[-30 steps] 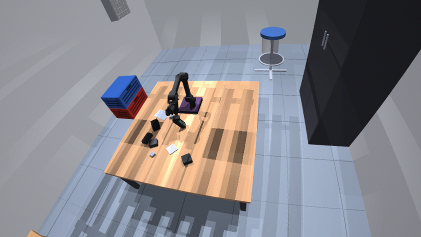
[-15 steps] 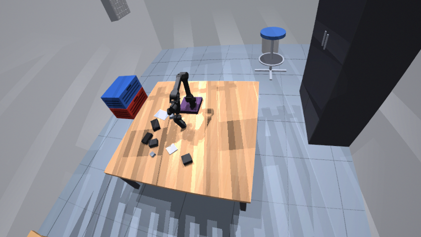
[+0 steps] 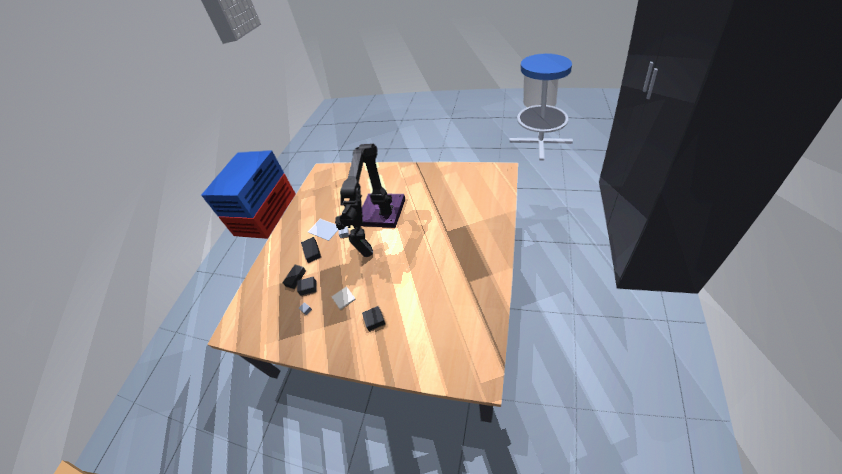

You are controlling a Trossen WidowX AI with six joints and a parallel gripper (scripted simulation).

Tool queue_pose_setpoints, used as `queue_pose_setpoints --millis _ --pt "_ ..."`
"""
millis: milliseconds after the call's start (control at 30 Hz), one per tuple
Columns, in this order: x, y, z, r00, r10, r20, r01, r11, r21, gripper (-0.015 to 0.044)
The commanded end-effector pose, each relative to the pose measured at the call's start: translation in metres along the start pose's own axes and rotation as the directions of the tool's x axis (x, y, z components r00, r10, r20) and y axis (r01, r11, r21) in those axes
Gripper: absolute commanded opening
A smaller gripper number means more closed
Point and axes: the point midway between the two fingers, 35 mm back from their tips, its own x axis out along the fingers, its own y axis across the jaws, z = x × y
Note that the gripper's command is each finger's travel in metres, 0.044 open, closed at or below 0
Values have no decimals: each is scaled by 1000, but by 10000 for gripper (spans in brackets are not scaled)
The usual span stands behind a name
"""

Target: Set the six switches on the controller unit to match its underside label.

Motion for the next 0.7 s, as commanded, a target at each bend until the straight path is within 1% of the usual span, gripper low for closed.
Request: queue_pose_setpoints --millis 0,667 --pt "2 -1 -9 999 -4 -37 4 1000 -5 338" --pt "-6 0 -19 997 -4 -77 4 1000 -5 338"
